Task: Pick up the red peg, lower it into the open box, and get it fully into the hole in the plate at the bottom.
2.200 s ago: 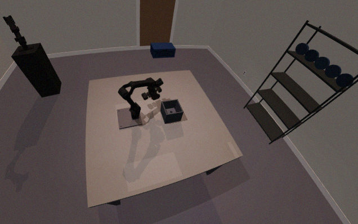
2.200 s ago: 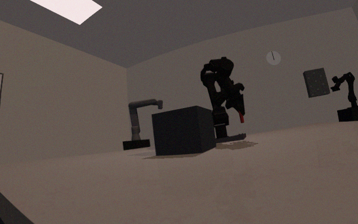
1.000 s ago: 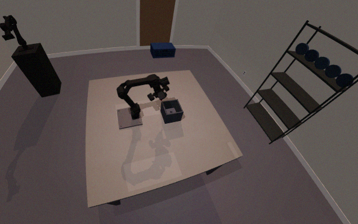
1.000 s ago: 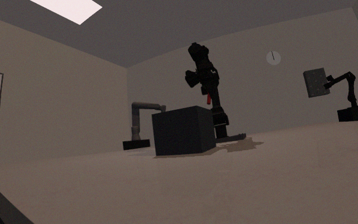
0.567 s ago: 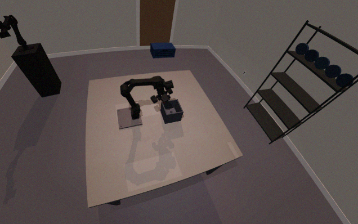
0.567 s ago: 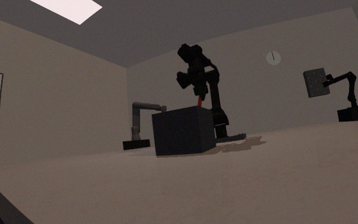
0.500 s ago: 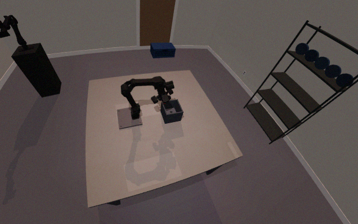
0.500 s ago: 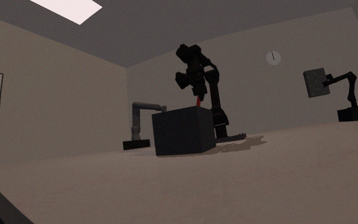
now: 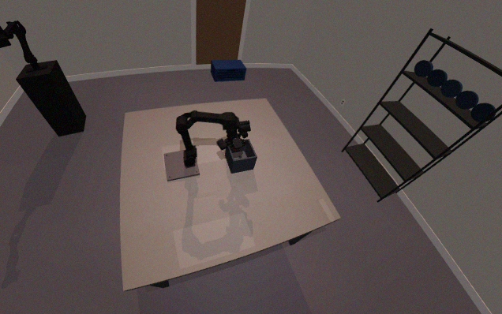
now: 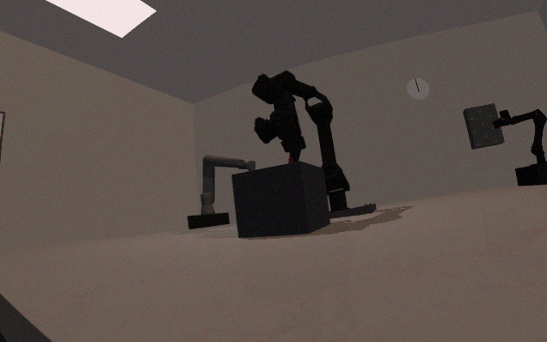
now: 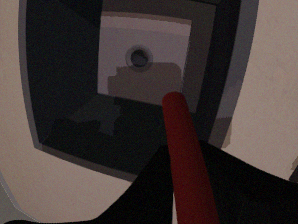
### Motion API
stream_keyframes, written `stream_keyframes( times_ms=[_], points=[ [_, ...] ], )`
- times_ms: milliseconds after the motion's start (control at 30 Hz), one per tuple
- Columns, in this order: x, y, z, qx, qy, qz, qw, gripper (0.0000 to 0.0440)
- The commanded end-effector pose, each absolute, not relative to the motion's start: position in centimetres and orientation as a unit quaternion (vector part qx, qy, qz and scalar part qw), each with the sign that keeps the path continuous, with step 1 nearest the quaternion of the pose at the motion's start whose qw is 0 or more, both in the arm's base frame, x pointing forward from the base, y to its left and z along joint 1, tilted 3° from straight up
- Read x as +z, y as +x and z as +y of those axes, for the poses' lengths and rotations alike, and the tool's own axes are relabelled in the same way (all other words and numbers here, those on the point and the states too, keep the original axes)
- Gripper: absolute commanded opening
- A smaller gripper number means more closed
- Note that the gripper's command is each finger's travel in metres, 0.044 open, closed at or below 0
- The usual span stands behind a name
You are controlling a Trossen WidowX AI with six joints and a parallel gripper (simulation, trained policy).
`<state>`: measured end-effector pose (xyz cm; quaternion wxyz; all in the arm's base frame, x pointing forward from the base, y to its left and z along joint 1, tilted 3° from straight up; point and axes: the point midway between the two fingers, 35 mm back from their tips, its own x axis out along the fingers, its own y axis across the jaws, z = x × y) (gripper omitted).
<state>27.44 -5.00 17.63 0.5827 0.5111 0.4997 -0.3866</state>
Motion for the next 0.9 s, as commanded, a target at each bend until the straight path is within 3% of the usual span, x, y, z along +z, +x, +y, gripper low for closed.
stream_keyframes(
  times_ms=[0,867],
  points=[
    [16.7,28.0,-5.7,-0.387,0.508,0.507,0.579,0.0],
    [10.9,31.2,-6.4,-0.352,0.49,0.548,0.58,0.0]
  ],
)
